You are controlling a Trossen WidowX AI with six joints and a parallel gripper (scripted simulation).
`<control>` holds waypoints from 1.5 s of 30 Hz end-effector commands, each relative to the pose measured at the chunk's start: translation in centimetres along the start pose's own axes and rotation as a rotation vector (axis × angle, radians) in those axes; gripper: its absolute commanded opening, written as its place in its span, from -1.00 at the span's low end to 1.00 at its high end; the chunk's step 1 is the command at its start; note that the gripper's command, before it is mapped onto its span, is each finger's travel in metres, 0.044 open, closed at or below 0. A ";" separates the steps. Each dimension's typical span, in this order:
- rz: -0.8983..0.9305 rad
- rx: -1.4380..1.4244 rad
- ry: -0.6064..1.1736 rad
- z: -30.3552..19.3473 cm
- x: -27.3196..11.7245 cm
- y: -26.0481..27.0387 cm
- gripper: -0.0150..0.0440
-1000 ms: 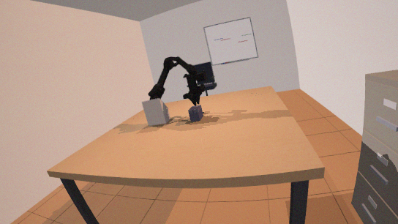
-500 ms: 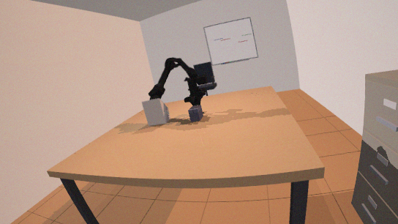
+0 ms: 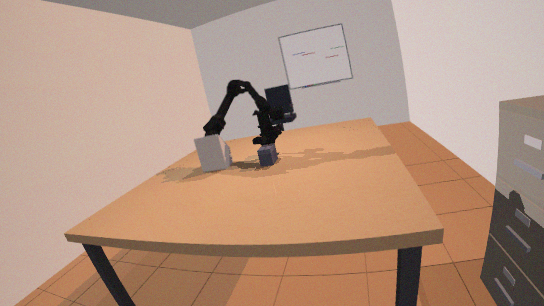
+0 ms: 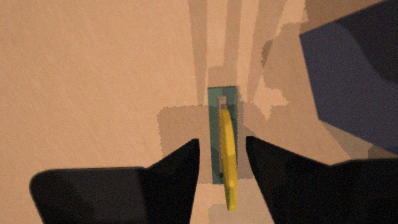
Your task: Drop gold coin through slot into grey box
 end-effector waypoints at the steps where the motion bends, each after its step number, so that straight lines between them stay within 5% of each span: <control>1: 0.003 0.009 0.003 0.0 0.4 -0.2 -0.12; 6: 0.003 0.009 0.003 0.0 0.4 -0.2 -0.49; 45: -0.005 0.009 0.002 0.3 -6.7 -0.3 -0.49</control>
Point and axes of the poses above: the point midway between the two fingers, 35 mm back from their tips, its own x axis out along the fingers, its own y axis across the jaws, z = x × y, the point moved 7 cm from there along -x, back along the fingers, and after that the axes turned 15 degrees about -x, right-handed, at the moved point
